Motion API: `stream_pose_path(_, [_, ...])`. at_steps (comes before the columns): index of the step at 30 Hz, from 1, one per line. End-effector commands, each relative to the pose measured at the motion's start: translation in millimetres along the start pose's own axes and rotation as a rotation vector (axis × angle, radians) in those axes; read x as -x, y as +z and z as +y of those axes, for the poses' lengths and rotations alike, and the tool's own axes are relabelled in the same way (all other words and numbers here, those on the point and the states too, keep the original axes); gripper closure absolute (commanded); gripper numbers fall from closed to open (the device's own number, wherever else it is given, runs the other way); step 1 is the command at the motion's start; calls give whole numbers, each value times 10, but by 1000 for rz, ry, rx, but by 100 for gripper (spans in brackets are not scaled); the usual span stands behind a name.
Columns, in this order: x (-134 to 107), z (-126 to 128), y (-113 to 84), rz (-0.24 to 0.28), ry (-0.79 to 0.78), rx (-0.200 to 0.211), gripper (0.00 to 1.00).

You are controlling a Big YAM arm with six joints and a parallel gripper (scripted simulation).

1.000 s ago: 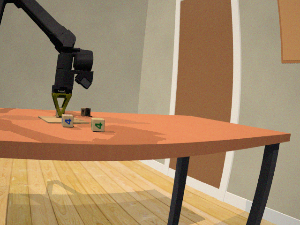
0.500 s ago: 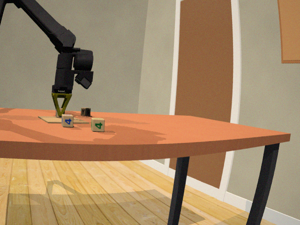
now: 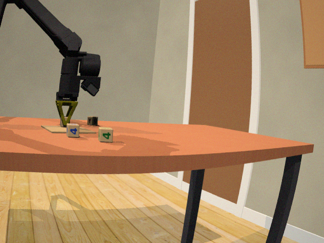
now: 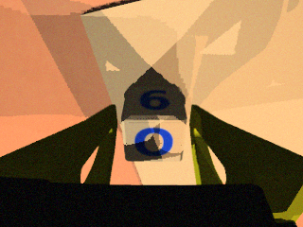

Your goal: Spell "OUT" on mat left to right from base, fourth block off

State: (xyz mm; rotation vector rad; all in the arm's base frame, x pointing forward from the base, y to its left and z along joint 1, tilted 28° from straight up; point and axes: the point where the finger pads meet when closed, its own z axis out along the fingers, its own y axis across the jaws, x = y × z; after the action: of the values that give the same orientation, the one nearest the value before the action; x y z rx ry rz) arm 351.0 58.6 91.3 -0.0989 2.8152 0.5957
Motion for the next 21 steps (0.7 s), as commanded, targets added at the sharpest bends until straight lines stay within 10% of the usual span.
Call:
stream_pose_path(1, [120, 11, -17, -19, -12, -1, 56])
stream_pose_path(2, [120, 11, -17, -19, -12, -1, 56])
stream_pose_path(3, [120, 11, -17, -19, -12, -1, 4])
stream_pose_path(21, [122, 7, -29, -18, -11, -1, 4])
